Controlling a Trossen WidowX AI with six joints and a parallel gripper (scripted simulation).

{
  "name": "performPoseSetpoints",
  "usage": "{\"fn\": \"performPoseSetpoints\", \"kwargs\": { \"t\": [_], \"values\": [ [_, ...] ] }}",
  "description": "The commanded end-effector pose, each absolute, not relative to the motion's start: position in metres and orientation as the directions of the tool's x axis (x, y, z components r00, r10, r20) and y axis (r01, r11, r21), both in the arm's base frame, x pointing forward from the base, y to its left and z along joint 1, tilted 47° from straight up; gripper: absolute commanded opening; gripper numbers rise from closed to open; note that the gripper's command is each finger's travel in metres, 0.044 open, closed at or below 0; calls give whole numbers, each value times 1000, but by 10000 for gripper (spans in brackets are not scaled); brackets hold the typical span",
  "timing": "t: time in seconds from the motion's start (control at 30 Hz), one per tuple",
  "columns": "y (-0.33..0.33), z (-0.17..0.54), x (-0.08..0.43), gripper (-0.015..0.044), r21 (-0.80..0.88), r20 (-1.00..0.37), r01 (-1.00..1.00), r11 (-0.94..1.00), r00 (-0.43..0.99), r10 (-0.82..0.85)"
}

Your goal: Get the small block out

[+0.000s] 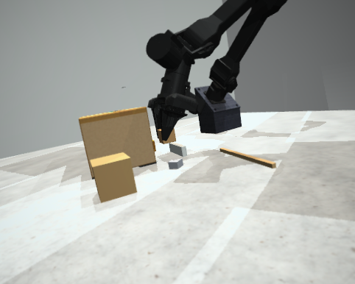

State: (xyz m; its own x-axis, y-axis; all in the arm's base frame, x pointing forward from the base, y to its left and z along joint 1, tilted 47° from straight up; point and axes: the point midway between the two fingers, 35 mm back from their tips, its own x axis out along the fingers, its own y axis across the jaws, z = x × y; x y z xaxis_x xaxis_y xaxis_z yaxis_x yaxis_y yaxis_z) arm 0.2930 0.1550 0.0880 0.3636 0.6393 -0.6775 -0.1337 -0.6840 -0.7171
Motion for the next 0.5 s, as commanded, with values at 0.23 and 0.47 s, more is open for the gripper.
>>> {"fn": "performPoseSetpoints", "kwargs": {
  "t": [0.23,0.47],
  "values": [
    [137,107,292,0,-736,-670,-218,-640,365,646],
    [129,105,289,0,-728,-673,-469,-500,352,650]
  ]
}}
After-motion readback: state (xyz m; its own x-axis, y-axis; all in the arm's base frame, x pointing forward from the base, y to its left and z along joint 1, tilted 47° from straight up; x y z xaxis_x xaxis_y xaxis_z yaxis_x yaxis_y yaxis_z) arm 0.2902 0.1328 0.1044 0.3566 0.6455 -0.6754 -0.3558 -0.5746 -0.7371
